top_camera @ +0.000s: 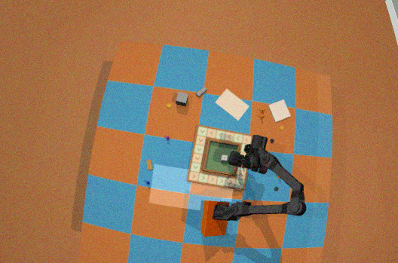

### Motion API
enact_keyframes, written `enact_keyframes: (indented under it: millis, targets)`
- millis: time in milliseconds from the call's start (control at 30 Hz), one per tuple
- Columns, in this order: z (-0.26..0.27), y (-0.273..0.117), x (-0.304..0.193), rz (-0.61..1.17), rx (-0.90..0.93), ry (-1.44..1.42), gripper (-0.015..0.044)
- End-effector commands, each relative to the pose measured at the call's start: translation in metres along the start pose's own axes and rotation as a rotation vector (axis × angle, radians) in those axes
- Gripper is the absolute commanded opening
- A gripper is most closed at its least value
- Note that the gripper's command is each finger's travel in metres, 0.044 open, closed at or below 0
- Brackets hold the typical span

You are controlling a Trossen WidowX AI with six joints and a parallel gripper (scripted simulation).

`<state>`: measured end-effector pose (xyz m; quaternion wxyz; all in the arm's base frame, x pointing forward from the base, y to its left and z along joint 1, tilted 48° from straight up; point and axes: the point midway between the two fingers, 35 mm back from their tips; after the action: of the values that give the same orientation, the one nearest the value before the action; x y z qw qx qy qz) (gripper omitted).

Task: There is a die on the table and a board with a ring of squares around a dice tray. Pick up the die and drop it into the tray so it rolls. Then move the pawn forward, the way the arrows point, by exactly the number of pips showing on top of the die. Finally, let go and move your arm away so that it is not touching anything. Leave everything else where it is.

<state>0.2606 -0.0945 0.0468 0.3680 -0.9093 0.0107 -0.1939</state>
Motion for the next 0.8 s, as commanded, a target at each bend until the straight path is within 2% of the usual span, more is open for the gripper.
enact_keyframes:
  millis: [0,233,400,767]
  targets:
    - [0.0,0.0076,-0.0035,0.009,-0.003,-0.013,0.02]
    - [-0.0009,0.016,-0.0038,0.008,-0.004,-0.013,0.02]
    - [-0.0009,0.016,-0.0038,0.008,-0.004,-0.013,0.0069]
    - [-0.0009,0.016,-0.0038,0.008,-0.004,-0.013,0.0]
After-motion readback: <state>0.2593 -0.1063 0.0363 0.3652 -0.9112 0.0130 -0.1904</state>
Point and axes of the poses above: the point midway between the two fingers, 35 mm back from their tips, its own y axis out along the fingers, its own z axis across the jaws, x = y × z, and after that the axes turned 15 degrees about y, right-handed
